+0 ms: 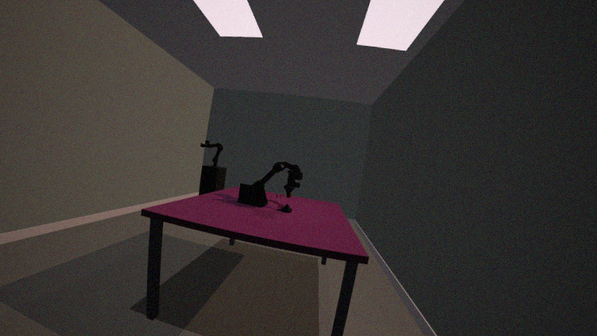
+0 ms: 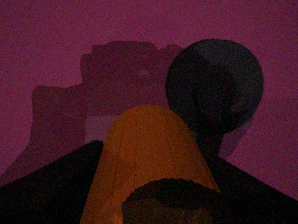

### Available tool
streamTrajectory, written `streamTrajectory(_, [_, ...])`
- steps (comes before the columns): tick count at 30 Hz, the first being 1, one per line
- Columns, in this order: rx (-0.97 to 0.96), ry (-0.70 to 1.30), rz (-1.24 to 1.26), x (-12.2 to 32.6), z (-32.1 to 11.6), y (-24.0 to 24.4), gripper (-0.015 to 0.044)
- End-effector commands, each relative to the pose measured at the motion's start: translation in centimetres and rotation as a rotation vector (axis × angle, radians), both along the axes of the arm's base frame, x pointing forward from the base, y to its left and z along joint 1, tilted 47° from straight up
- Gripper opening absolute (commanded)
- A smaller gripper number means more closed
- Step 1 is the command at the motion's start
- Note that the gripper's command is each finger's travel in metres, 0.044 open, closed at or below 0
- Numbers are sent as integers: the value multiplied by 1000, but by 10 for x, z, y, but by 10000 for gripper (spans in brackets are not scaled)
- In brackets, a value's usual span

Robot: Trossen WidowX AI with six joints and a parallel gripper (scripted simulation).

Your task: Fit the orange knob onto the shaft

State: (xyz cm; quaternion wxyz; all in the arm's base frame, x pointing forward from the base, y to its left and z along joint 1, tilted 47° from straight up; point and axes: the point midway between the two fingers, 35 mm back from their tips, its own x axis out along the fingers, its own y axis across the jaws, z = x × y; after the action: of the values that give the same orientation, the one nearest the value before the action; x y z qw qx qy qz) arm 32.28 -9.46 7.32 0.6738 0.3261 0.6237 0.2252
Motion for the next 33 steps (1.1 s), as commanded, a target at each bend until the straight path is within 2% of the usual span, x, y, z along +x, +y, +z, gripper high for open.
streamTrajectory(1, [-5,-6,6,3,-11,-7,0])
streamTrajectory(18, [-3,-20,29,9,-57,-29,0])
streamTrajectory(33, [-3,-22,31,12,-74,-11,0])
